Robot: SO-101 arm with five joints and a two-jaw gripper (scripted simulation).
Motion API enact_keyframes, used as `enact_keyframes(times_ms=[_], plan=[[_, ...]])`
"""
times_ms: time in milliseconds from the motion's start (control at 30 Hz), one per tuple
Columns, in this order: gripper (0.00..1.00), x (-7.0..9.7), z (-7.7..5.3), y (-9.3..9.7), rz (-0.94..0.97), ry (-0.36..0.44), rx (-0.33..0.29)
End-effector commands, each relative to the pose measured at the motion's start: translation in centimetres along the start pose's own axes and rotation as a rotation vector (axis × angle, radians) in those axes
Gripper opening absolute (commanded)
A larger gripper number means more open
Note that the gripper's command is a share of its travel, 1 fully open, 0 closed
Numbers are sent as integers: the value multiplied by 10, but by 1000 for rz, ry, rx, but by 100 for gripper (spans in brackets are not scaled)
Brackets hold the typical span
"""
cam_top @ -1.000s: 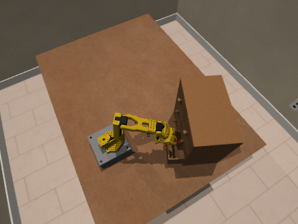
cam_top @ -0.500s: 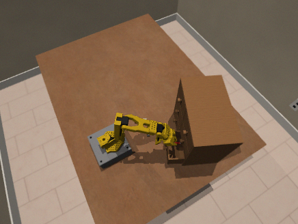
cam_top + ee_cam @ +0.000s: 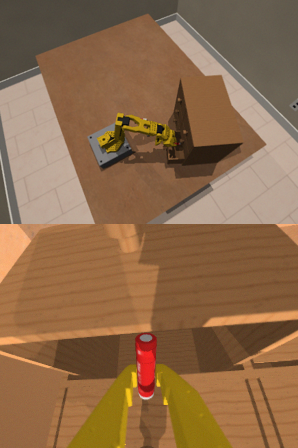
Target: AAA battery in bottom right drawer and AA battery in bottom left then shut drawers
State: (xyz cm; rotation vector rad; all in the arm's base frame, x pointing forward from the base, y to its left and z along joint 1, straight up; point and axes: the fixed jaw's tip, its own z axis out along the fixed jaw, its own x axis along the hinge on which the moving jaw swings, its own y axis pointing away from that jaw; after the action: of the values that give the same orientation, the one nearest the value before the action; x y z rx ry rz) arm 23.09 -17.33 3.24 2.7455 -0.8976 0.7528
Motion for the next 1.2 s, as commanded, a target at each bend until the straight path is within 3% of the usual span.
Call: enact_keyframes(times_ms=[0,1167], plan=[[0,-3,4,1,-5,-5,-1],[0,-9,10,2,-4,-5,-2]])
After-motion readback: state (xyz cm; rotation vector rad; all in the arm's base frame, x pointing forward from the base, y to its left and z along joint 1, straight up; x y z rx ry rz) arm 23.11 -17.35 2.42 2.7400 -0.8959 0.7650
